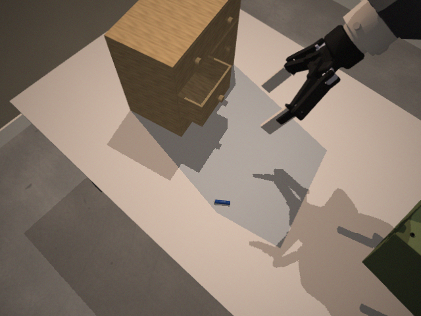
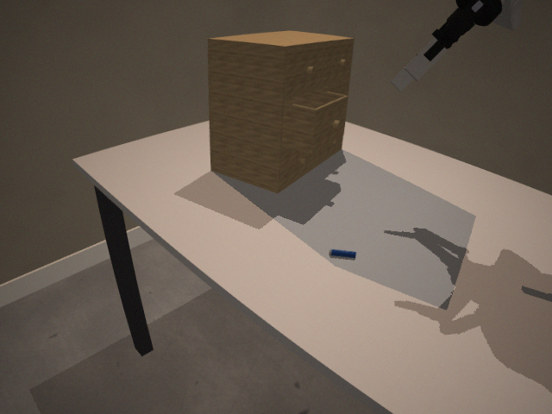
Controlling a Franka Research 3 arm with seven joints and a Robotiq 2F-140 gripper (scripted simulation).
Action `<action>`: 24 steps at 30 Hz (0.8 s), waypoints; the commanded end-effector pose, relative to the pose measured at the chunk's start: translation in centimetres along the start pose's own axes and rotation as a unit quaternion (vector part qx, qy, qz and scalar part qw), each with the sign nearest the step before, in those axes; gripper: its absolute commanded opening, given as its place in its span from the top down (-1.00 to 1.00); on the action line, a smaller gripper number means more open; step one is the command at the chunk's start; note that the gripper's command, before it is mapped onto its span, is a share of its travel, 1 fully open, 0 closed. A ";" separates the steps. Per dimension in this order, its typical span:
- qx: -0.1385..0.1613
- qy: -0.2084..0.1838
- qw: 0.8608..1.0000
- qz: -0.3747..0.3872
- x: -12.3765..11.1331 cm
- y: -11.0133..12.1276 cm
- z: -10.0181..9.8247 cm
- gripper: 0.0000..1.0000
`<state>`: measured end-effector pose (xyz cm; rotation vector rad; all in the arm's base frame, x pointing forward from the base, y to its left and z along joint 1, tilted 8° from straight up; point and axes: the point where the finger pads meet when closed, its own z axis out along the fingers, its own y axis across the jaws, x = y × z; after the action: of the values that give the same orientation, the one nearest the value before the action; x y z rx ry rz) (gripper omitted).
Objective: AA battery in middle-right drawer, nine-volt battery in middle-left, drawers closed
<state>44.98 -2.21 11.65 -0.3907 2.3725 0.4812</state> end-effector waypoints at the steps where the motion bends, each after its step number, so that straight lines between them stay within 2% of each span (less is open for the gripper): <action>1: -0.001 0.099 0.990 0.098 1.0 0.2 -0.7 -1.00; 2: 0.006 0.115 0.990 0.086 1.3 -0.1 -1.1 -1.00; 4: 0.006 0.115 0.990 0.086 1.3 -0.1 -1.1 -1.00; 5: 0.014 0.141 0.987 0.073 1.5 -0.5 -1.5 -1.00; 9: 0.057 0.199 0.977 0.046 1.8 -2.7 -3.3 -1.00; 13: 0.103 0.237 0.966 0.029 1.3 -4.7 -4.8 -1.00; 18: 0.152 0.269 0.951 0.030 0.7 -5.9 -5.6 -1.00; 21: 0.160 0.273 0.948 0.034 0.6 -6.0 -5.7 -1.00; 22: 0.177 0.281 0.942 0.050 0.6 -6.0 -5.7 -1.00; 24: 0.188 0.284 0.938 0.066 0.6 -6.0 -5.7 -1.00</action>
<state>43.90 -9.94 13.84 -0.5884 2.9088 -0.0389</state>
